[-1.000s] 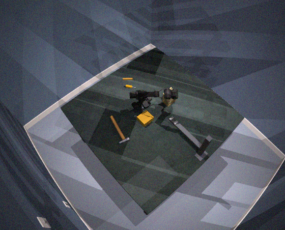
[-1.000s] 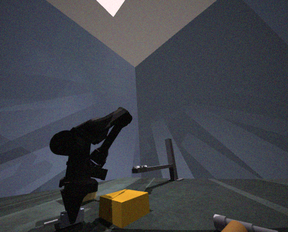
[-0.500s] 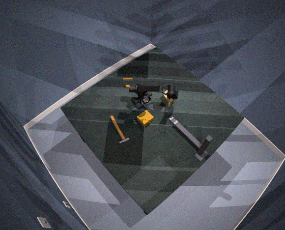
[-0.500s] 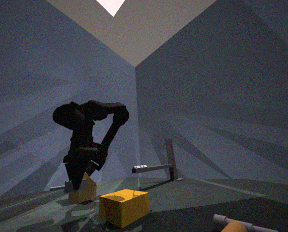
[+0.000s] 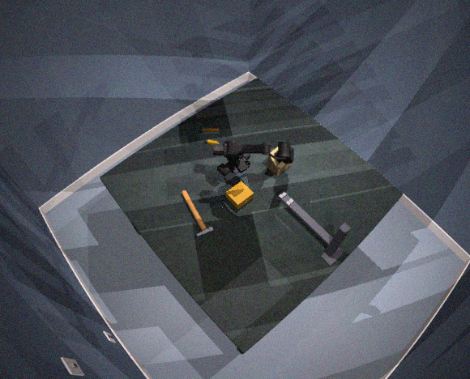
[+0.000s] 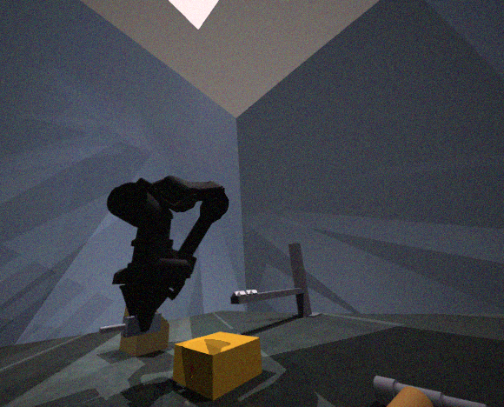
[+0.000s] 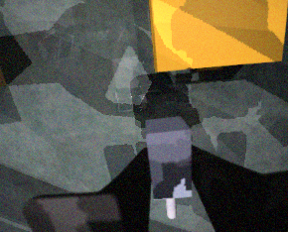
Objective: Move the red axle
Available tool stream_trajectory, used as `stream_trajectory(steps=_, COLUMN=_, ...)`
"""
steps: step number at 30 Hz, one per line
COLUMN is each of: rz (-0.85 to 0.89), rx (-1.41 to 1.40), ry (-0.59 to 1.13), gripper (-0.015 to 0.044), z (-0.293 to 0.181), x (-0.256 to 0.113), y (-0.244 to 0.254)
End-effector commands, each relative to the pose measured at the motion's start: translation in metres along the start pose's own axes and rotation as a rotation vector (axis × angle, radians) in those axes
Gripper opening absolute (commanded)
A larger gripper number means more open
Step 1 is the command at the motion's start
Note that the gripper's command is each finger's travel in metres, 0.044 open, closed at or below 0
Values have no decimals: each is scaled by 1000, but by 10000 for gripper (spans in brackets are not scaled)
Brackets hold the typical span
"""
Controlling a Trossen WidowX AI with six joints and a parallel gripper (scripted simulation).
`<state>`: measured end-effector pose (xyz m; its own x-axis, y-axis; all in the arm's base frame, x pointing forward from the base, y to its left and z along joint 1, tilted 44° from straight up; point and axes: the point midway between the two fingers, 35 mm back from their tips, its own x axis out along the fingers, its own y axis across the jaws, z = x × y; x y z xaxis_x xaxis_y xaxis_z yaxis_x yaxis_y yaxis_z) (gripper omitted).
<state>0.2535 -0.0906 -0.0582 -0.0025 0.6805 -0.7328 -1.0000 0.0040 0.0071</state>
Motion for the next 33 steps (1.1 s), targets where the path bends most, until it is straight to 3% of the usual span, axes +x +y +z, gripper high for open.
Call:
stream_trajectory(steps=1, rz=-10, rx=-18, ry=16, gripper=0, z=23, x=-6, y=-18)
stream_trajectory(steps=16, rz=-18, rx=-50, ry=24, gripper=0, z=127, x=-10, y=-59)
stream_trajectory(steps=29, rz=-12, rx=-85, ry=-16, gripper=0, z=229, x=-8, y=-61)
stream_trajectory(steps=33, rz=-11, rx=-87, ry=-19, gripper=0, z=234, x=-7, y=-60)
